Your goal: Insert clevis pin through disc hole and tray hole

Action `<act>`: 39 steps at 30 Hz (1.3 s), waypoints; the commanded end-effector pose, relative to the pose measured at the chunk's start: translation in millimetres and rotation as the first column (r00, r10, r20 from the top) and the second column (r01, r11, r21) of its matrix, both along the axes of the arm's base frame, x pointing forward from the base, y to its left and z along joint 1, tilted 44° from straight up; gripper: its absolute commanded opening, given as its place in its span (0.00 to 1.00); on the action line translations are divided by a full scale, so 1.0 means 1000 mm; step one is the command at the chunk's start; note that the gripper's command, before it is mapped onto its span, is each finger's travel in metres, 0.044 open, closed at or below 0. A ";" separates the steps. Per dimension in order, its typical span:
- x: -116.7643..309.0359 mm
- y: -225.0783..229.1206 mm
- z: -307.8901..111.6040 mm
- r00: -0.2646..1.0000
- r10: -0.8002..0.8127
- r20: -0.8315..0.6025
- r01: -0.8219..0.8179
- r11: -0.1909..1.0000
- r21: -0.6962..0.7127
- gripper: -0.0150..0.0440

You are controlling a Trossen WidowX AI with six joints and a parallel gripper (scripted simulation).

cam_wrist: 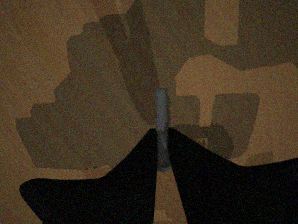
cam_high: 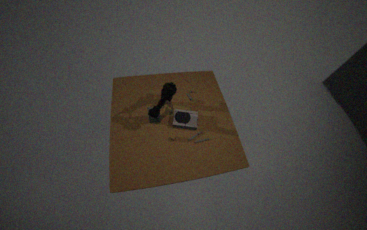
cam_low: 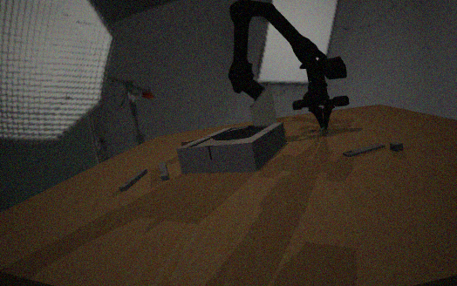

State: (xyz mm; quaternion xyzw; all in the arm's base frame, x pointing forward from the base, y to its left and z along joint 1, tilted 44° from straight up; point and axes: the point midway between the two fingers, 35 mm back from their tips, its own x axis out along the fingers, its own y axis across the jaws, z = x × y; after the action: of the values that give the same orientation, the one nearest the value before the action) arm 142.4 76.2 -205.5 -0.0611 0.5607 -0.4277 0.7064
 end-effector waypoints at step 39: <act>-0.001 0.012 0.014 1.000 0.004 -0.006 -0.004 1.000 -0.007 0.53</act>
State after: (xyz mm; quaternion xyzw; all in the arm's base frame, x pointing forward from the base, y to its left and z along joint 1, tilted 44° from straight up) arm 140.5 83.9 -194.4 -0.0704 0.5613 -0.4275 0.7052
